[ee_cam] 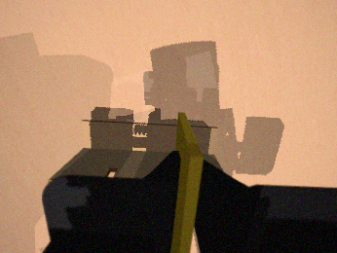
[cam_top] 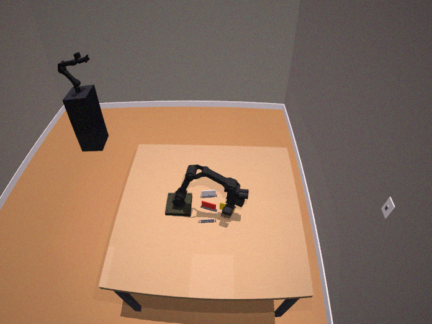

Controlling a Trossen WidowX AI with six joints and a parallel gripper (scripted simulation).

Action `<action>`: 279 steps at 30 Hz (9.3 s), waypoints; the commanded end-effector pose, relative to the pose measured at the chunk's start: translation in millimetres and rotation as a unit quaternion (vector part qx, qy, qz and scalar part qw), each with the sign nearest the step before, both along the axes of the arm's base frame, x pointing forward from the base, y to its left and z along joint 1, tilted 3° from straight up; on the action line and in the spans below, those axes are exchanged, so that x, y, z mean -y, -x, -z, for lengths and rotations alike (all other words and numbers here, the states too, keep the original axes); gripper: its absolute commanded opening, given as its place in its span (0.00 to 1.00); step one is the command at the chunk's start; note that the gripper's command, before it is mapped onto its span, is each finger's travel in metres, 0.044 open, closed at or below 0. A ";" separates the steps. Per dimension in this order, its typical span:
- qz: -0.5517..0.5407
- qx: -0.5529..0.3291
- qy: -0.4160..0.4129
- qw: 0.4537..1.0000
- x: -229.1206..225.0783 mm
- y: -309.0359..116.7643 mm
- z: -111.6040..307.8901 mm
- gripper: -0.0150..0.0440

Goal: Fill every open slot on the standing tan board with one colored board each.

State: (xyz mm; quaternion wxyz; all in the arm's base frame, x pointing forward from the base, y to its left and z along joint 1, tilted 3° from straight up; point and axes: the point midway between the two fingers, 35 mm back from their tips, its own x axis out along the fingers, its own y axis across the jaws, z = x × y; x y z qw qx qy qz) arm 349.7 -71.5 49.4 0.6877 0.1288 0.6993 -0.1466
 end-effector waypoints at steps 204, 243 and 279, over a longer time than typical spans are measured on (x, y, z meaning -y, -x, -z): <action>-0.228 -0.012 -0.014 0.973 -163.2 171.0 36.4 0.34; -0.228 -0.012 -0.014 0.973 -163.7 168.7 -14.8 0.25; -0.194 -0.008 -0.009 0.981 -154.8 140.6 -61.7 0.25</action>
